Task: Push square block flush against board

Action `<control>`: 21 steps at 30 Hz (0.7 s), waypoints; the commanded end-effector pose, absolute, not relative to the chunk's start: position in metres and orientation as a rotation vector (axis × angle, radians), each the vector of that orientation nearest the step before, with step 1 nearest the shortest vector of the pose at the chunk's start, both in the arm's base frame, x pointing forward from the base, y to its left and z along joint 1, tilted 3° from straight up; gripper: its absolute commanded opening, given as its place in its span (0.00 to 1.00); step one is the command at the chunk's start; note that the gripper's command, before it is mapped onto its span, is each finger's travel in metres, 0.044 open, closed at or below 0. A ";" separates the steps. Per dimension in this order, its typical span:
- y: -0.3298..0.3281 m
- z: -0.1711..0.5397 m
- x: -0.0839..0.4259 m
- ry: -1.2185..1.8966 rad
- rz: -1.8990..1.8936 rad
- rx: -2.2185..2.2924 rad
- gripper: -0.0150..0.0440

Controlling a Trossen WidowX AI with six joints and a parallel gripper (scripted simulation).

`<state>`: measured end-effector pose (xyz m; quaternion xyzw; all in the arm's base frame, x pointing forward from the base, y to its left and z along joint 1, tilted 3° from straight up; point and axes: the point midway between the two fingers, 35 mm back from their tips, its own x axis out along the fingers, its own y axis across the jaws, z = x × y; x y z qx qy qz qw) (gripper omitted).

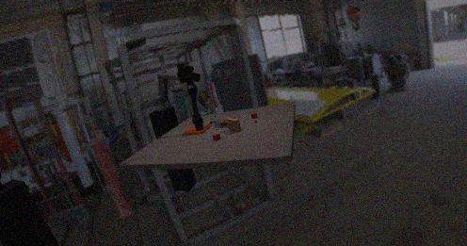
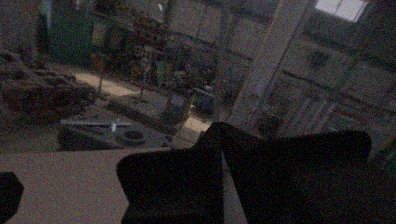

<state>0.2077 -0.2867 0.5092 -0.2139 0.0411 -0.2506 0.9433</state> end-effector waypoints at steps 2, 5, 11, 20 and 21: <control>-0.292 0.486 0.227 0.151 -0.480 -0.415 0.25; -0.294 0.473 0.239 0.192 -0.458 -0.406 0.25; -0.295 0.440 0.263 0.297 -0.404 -0.385 0.25; -0.286 0.389 0.297 0.469 -0.297 -0.376 0.25; -0.284 0.383 0.300 0.489 -0.284 -0.377 0.25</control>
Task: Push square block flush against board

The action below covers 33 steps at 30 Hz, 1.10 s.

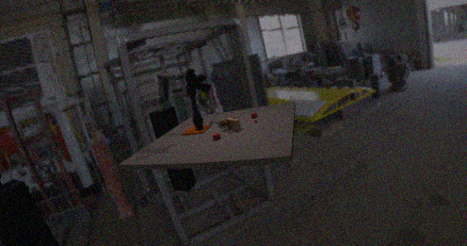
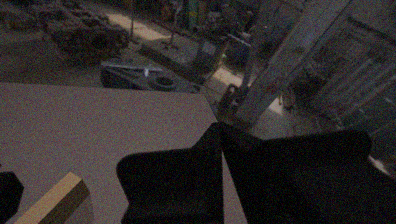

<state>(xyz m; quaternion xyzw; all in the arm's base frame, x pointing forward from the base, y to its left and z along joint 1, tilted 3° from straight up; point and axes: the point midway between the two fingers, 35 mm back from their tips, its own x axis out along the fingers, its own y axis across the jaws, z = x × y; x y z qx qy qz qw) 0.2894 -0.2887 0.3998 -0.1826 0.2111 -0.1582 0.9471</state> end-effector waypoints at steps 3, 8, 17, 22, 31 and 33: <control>-0.278 0.366 0.310 0.548 -0.241 -0.380 0.25; -0.266 0.337 0.325 0.649 -0.163 -0.393 0.25; -0.237 0.288 0.345 0.832 0.000 -0.436 0.25; -0.218 0.262 0.352 0.932 0.102 -0.470 0.25; -0.182 0.221 0.357 1.096 0.299 -0.542 0.25; -0.174 0.213 0.357 1.130 0.344 -0.560 0.25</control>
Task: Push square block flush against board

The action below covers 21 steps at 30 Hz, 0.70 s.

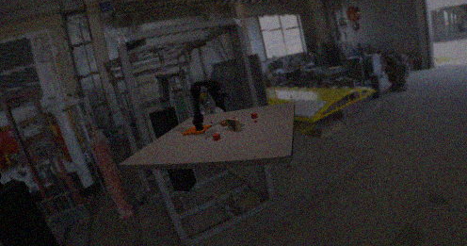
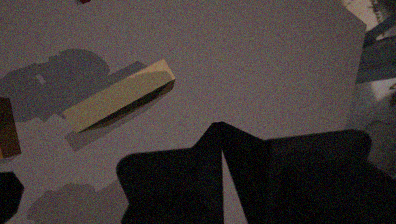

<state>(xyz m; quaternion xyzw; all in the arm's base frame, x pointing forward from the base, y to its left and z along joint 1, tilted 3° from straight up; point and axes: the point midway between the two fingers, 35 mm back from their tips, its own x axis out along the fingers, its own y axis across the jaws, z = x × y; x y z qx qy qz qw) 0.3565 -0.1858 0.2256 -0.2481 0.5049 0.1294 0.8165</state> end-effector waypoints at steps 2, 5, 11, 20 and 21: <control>-0.166 0.205 0.357 1.165 0.391 -0.580 0.25; -0.155 0.194 0.355 1.219 0.467 -0.613 0.25; -0.132 0.174 0.349 1.322 0.625 -0.684 0.25; -0.119 0.164 0.344 1.379 0.722 -0.727 0.25; -0.119 0.162 0.344 1.379 0.722 -0.727 0.25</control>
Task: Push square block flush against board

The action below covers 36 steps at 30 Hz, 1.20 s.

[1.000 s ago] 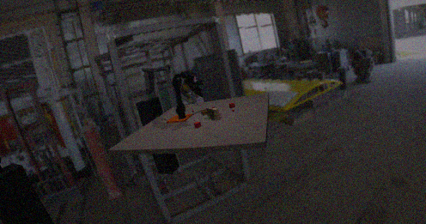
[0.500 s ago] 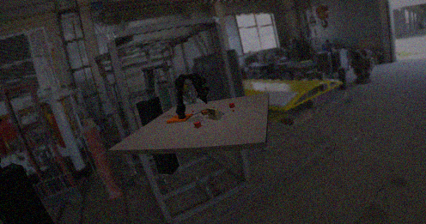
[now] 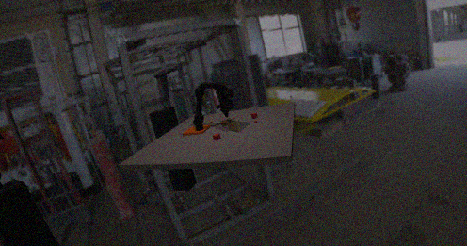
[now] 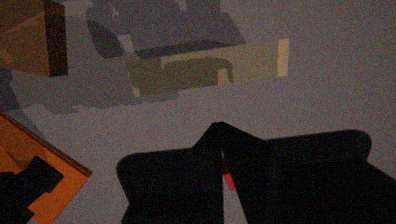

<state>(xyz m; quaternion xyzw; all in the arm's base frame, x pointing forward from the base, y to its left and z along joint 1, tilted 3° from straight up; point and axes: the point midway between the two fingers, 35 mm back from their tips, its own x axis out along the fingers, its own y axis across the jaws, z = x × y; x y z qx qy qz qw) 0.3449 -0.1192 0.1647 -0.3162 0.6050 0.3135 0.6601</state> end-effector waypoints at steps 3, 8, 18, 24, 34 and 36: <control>-0.118 0.133 0.347 1.378 0.722 -0.727 0.25; -0.117 0.114 0.347 1.378 0.722 -0.727 0.25; -0.110 0.115 0.354 1.378 0.722 -0.727 0.25; -0.102 0.116 0.360 1.377 0.722 -0.726 0.25; -0.089 0.117 0.370 1.375 0.723 -0.726 0.25; -0.087 0.117 0.371 1.375 0.723 -0.725 0.25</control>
